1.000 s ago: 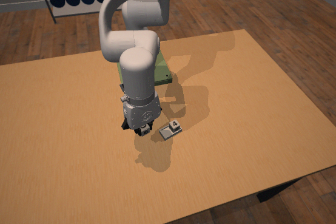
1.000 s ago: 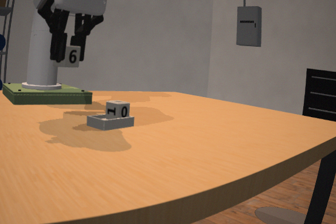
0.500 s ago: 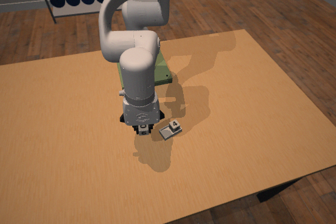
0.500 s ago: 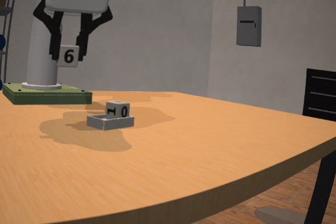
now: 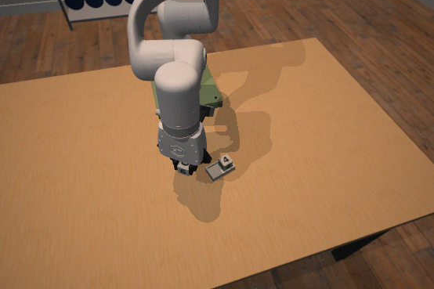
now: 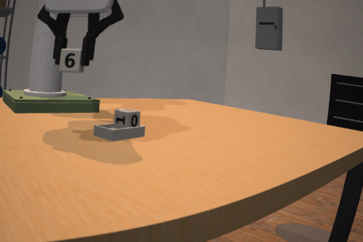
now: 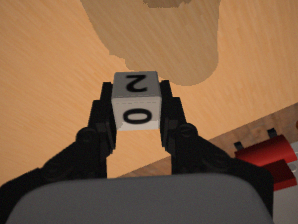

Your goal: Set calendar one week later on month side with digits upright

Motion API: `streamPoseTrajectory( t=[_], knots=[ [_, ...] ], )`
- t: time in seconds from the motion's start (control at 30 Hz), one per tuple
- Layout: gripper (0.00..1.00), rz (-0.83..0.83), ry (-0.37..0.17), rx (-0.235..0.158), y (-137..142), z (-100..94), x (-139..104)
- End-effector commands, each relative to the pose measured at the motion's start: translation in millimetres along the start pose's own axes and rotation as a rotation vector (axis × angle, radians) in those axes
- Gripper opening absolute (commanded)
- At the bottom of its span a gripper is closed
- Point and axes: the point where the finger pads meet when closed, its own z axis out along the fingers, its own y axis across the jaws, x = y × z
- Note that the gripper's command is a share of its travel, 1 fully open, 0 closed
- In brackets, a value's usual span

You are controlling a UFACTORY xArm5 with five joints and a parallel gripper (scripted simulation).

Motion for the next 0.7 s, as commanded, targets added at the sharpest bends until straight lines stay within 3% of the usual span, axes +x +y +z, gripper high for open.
streamPoseTrajectory(
  t=[0.0,0.1,0.47,0.67],
  knots=[
    [0.29,0.174,-0.003,-0.002,0.7,-1.2,-1.3],
    [0.29,0.194,-0.003,-0.002,0.7,-1.3,-1.3],
    [0.29,0.572,-0.003,-0.002,1.0,-1.4,-1.9],
    [0.29,0.632,-0.003,-0.002,1.0,-1.4,-1.9]
  ],
)
